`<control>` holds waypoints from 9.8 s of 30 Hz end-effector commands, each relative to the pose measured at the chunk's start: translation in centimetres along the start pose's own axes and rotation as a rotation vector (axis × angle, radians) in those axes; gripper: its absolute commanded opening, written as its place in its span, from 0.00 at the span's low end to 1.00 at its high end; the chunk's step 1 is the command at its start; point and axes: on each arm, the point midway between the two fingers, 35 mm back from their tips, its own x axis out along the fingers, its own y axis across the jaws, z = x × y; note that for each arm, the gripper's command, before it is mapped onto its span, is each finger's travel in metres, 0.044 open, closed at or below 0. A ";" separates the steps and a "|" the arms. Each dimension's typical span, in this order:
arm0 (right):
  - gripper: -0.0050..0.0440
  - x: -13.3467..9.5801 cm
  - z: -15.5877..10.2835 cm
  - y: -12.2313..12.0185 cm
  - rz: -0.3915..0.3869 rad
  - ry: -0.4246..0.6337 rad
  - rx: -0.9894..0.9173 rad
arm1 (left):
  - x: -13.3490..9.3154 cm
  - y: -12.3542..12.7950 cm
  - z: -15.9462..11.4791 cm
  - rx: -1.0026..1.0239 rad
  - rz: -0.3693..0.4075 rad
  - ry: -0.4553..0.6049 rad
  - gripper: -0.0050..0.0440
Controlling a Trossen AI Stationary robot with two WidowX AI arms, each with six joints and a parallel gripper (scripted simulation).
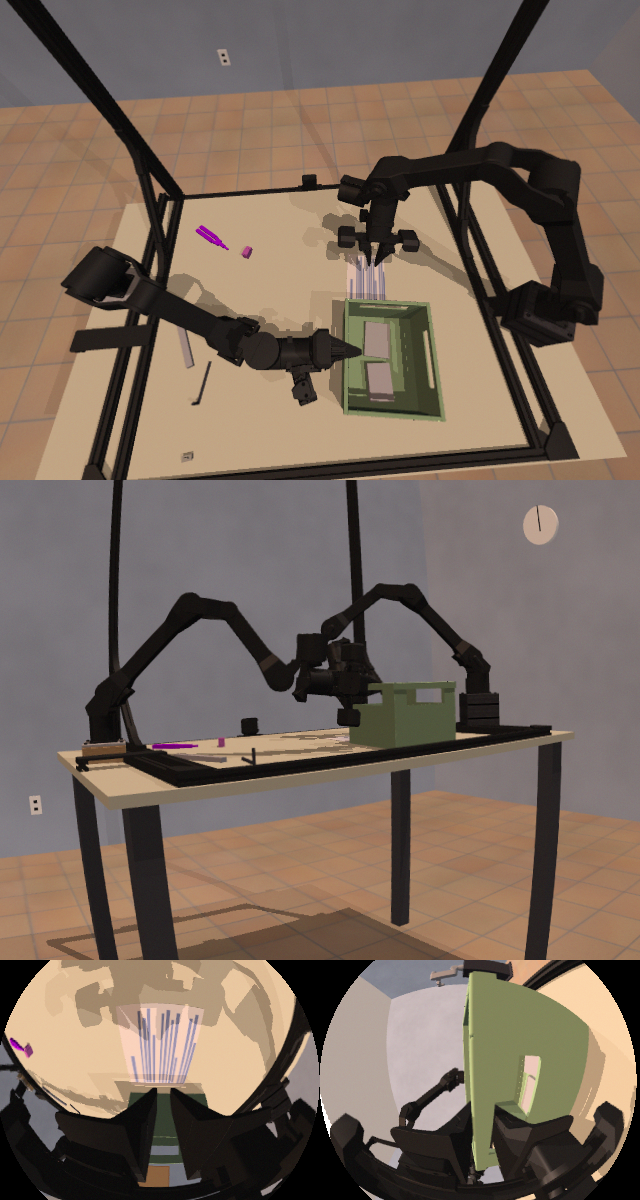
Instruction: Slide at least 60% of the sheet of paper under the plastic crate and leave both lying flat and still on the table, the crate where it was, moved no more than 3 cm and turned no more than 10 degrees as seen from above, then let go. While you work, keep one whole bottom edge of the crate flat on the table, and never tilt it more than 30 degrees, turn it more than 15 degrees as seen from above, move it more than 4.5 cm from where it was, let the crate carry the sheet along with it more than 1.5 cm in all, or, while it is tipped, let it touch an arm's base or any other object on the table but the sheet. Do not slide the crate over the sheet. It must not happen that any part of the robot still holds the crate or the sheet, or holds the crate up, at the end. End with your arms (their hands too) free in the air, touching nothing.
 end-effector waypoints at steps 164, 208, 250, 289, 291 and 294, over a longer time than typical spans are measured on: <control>0.10 0.7 0.1 5.4 -0.081 -0.006 0.005 | 0.0 0.1 0.0 0.005 0.002 0.001 0.22; 0.10 0.7 0.1 5.6 -0.081 -0.006 0.005 | 1.7 0.6 0.8 0.005 0.002 0.001 0.22; 0.10 0.7 0.1 5.6 -0.081 -0.006 0.005 | 5.9 0.4 2.9 0.005 0.002 0.001 0.22; 0.10 0.7 0.1 5.6 -0.081 -0.006 0.005 | 7.4 0.4 2.7 0.005 0.002 0.001 0.22; 0.10 0.7 0.1 5.6 -0.081 -0.006 0.005 | 7.4 0.4 2.6 0.005 0.002 0.001 0.22; 0.10 0.7 0.1 5.6 -0.081 -0.006 0.005 | 7.6 0.4 2.3 0.005 0.002 0.001 0.22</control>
